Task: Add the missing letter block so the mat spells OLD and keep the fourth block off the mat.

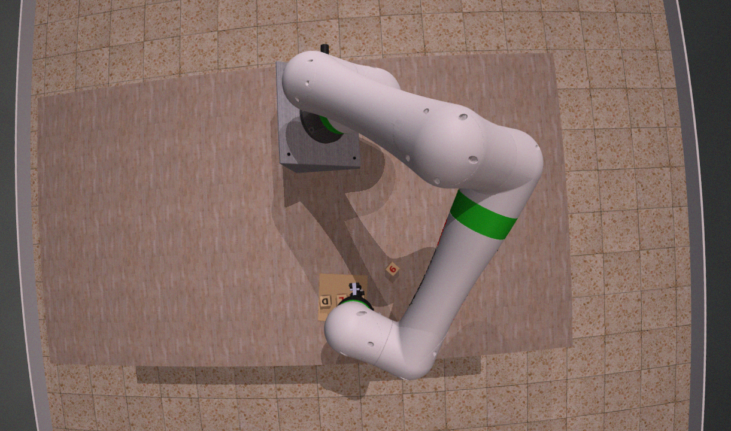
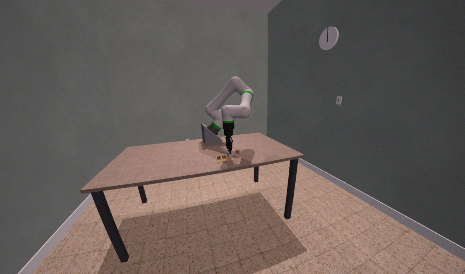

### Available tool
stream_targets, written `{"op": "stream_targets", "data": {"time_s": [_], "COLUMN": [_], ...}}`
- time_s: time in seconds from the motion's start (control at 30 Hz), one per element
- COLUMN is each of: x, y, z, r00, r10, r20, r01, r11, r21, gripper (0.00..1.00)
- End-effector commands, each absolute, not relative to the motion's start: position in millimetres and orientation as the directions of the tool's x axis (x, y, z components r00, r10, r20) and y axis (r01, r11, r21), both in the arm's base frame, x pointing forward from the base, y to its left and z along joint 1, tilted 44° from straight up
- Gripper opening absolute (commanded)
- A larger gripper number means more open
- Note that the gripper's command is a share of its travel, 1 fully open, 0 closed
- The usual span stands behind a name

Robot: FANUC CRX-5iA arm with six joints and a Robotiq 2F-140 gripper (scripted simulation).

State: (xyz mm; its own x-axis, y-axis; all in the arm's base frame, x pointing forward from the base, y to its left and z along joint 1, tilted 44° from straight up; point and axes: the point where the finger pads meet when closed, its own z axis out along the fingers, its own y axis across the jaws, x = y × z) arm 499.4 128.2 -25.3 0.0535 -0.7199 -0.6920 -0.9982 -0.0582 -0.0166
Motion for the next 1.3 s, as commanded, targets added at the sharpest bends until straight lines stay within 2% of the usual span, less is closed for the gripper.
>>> {"op": "stream_targets", "data": {"time_s": [0.0, 0.17, 0.67, 1.27], "x": [499.6, 499.6, 499.6, 499.9], "y": [128.0, 128.0, 128.0, 120.1], "z": [-25.2, -25.2, -25.2, -17.0], "r00": [0.053, 0.053, 0.053, 0.053], "r10": [-0.720, -0.720, -0.720, -0.720], "r20": [-0.692, -0.692, -0.692, -0.692], "r01": [-0.998, -0.998, -0.998, -0.998], "r11": [-0.058, -0.058, -0.058, -0.058], "r21": [-0.017, -0.017, -0.017, -0.017], "gripper": [0.16, 0.16, 0.28, 0.28]}}
